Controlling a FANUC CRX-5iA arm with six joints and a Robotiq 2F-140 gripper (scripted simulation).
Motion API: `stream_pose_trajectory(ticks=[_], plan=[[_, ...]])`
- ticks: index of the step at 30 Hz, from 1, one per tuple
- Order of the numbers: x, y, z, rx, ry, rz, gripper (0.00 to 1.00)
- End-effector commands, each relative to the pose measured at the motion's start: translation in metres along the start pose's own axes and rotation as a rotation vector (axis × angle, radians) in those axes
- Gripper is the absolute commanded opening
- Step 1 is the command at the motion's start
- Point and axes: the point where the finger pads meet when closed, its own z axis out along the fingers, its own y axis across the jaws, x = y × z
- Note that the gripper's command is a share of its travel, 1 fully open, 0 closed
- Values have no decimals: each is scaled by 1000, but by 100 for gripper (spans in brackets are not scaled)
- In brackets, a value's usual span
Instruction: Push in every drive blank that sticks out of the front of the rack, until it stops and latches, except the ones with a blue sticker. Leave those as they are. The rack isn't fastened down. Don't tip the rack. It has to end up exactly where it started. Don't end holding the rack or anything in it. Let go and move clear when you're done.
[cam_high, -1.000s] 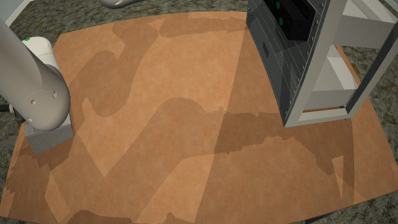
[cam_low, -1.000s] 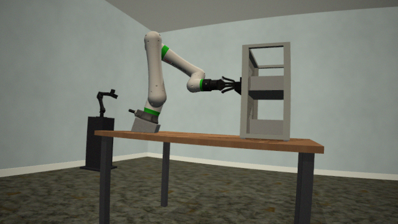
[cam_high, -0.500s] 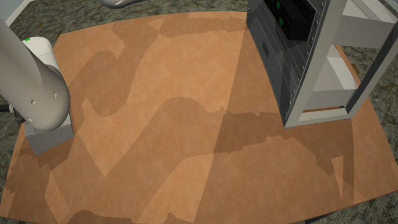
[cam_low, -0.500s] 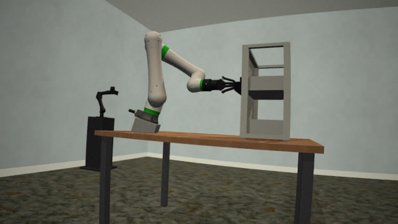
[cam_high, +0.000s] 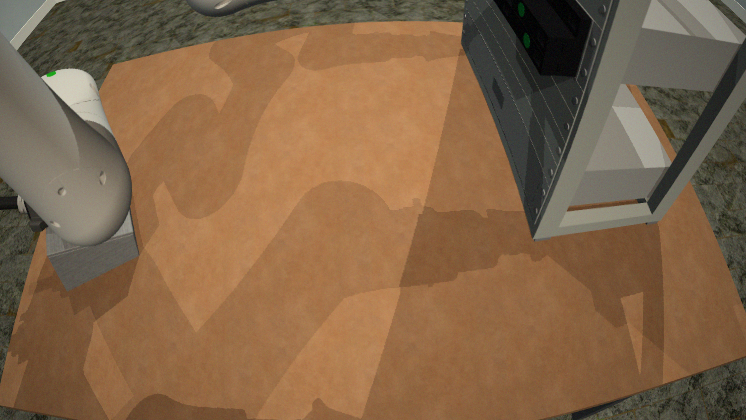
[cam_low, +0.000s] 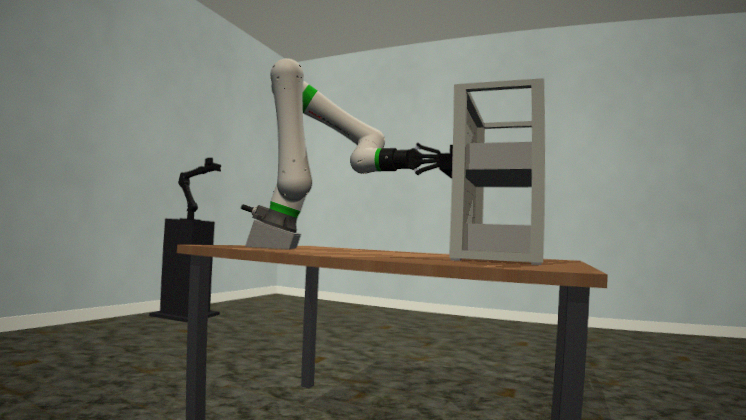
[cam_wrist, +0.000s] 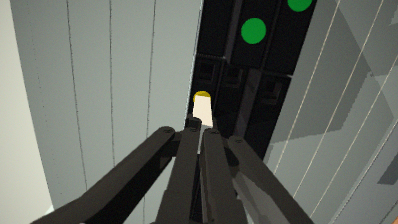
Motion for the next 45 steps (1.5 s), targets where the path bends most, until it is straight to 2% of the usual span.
stream_pose_trajectory(ticks=[1, 16, 21, 33, 45], plan=[[0, -1, 0, 1, 0, 0, 0], [0, -1, -3, 1, 0, 0, 0], [0, -1, -12, 1, 0, 0, 0], [0, -1, -75, 1, 0, 0, 0], [1, 0, -82, 1, 0, 0, 0]])
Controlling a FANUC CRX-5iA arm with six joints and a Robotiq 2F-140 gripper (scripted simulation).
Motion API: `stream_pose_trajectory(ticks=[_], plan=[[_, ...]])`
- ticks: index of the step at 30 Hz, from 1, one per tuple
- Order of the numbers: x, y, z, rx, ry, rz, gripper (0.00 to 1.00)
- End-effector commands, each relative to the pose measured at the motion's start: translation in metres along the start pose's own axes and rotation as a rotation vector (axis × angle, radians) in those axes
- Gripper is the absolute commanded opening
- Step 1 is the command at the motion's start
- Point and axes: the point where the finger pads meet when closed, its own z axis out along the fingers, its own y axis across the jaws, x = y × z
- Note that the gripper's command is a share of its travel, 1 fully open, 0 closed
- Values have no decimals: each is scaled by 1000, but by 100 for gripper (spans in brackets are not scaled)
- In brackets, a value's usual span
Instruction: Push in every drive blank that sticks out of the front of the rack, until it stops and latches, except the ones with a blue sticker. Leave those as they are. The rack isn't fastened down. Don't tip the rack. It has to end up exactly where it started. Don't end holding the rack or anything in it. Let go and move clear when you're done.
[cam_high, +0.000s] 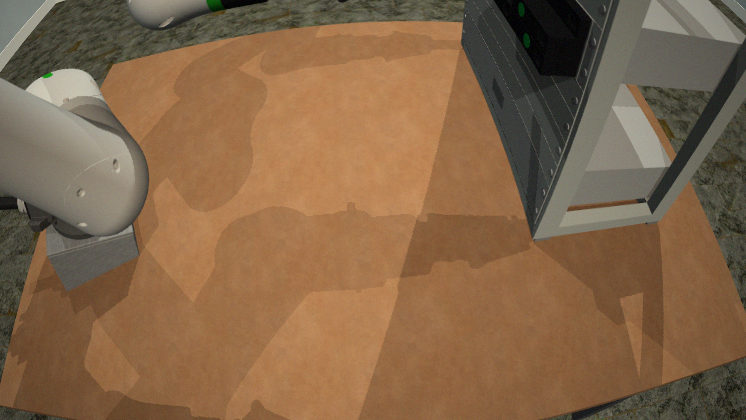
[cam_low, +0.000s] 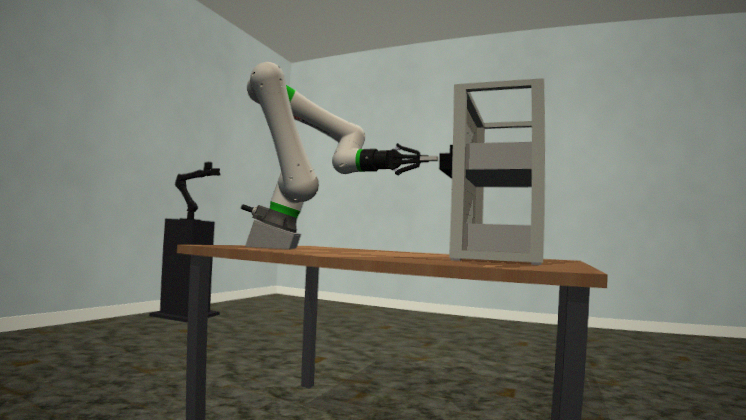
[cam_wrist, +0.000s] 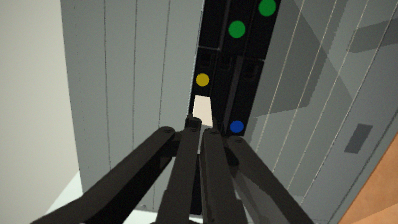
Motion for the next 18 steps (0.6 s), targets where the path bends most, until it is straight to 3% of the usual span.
stream_pose_trajectory(ticks=[1, 10, 18], plan=[[2, 1, 0, 0, 0, 0, 0], [25, 13, 0, 0, 0, 0, 0], [69, 35, -1, 0, 0, 0, 0]])
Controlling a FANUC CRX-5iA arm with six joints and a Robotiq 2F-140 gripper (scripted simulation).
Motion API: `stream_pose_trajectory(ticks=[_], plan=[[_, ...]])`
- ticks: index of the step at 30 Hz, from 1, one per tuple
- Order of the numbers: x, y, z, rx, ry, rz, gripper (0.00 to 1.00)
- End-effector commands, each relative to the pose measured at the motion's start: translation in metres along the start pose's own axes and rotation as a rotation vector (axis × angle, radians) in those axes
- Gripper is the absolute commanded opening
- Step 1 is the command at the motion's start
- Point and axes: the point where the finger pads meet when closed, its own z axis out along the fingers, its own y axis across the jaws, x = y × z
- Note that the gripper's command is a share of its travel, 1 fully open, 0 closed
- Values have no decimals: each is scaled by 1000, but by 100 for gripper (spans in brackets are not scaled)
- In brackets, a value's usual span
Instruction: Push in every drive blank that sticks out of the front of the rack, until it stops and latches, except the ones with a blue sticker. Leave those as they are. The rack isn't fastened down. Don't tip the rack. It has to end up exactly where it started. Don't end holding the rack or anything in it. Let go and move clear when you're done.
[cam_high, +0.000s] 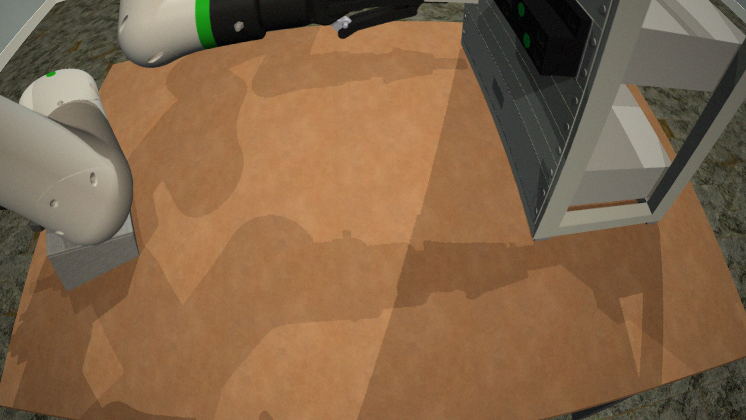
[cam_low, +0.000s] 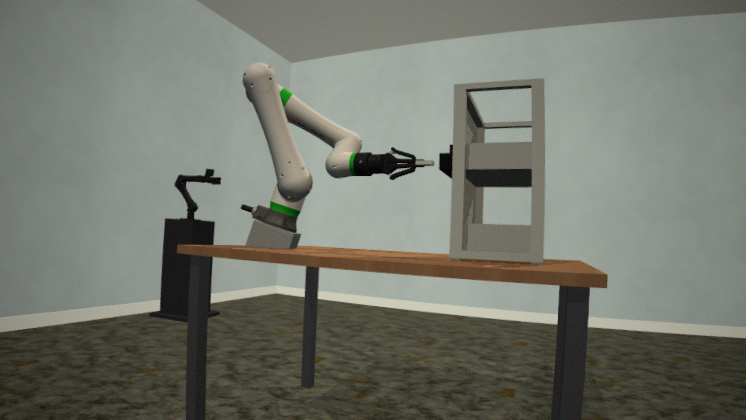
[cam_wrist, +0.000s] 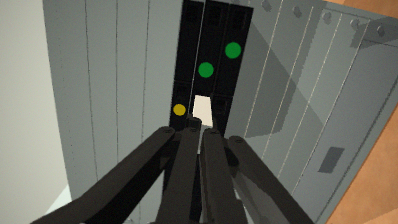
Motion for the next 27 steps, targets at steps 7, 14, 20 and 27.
stream_pose_trajectory(ticks=[7, 14, 20, 27], plan=[[44, 23, 1, 5, -5, 1, 0], [54, 28, 1, 5, -5, 1, 0], [57, 29, 1, 5, -5, 1, 0], [57, 29, 14, 5, -5, 1, 0]])
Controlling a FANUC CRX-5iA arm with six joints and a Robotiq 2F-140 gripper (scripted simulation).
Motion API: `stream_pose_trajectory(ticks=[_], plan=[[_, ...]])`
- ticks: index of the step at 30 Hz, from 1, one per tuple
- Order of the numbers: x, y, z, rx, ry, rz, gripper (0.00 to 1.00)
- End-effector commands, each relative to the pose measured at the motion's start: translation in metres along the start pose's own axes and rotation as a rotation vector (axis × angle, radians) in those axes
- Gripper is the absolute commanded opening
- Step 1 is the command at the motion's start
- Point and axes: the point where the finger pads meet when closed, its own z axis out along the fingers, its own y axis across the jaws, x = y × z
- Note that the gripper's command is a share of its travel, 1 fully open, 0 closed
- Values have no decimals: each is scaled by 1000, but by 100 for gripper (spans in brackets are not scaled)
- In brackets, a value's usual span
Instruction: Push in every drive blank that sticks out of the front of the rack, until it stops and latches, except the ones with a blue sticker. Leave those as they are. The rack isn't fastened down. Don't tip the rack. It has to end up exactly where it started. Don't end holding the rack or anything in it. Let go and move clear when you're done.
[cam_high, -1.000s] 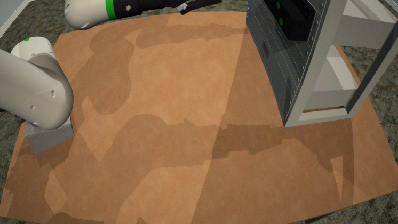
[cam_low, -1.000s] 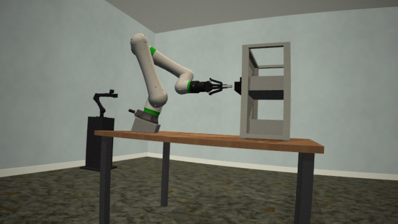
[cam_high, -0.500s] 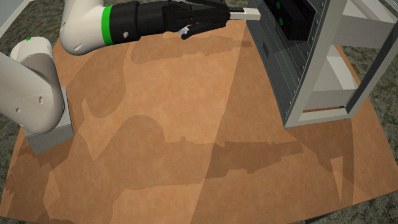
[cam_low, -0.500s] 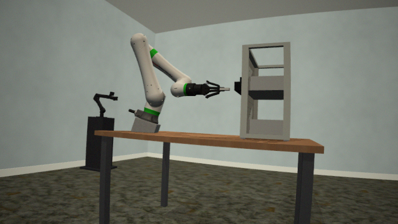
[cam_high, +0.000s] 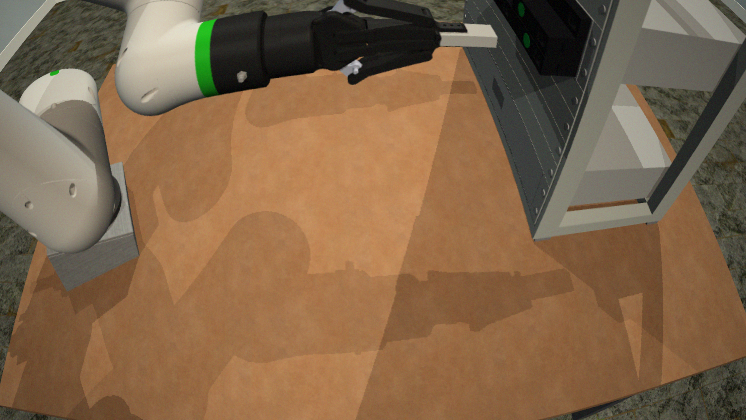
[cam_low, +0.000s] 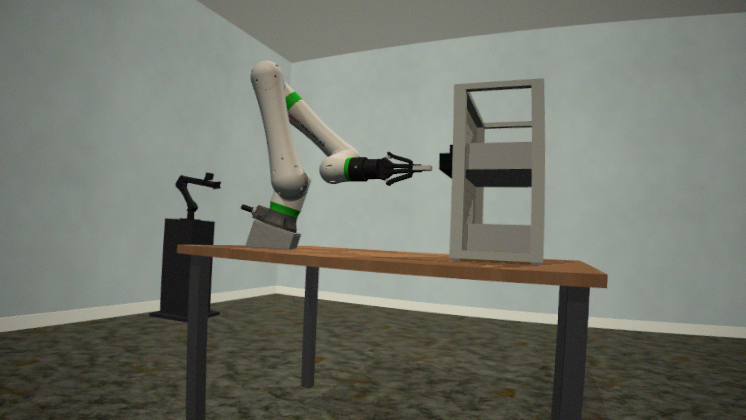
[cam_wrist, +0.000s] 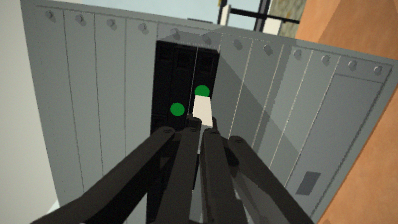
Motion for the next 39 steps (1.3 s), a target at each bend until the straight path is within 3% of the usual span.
stream_pose_trajectory(ticks=[1, 6, 39], plan=[[0, 0, 12, 1, 0, 0, 0], [0, 0, 33, 1, 0, 0, 0], [0, 0, 33, 1, 0, 0, 0]])
